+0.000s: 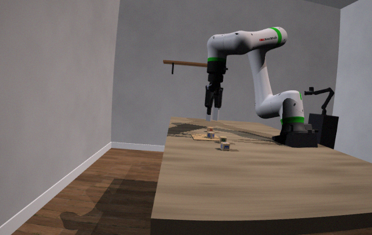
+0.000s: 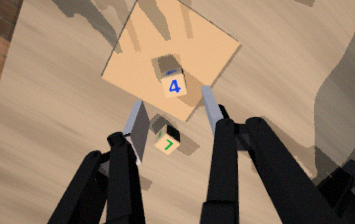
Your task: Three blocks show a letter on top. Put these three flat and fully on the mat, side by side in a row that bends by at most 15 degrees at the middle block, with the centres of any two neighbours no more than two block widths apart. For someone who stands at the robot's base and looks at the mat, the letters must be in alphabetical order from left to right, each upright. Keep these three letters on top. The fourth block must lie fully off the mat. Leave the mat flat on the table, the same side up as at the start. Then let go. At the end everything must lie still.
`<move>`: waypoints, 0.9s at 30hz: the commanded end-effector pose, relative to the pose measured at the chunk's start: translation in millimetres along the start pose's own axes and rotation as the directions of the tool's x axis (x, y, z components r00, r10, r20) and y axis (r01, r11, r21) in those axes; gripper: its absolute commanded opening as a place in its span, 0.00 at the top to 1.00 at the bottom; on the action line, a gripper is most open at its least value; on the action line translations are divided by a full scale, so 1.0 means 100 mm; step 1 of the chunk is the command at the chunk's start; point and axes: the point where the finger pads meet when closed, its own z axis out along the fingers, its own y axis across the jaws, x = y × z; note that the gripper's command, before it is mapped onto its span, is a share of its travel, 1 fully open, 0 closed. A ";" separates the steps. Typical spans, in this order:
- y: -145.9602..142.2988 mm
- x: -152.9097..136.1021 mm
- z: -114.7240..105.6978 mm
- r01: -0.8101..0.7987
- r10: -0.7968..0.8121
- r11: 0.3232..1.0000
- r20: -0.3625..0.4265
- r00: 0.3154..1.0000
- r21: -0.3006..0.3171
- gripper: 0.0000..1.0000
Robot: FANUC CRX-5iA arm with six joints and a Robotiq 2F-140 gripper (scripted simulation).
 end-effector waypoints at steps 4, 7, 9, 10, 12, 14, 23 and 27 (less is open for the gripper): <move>0.00 0.00 0.05 0.000 0.000 1.000 0.000 1.000 0.000 0.60; 0.00 0.00 0.09 0.000 0.000 1.000 0.000 1.000 0.000 0.60; 0.00 0.00 0.12 0.000 0.000 1.000 0.000 1.000 0.000 0.60; 0.00 0.00 0.14 0.000 0.000 1.000 0.000 1.000 0.000 0.60; 0.00 0.00 0.17 0.000 0.000 1.000 0.000 1.000 0.000 0.60; 0.00 0.00 0.18 0.000 0.000 1.000 0.000 1.000 0.000 0.60; 0.00 0.00 0.31 0.000 0.000 1.000 0.000 1.000 0.000 0.60; 0.00 0.00 0.37 0.000 0.000 1.000 0.000 1.000 0.000 0.60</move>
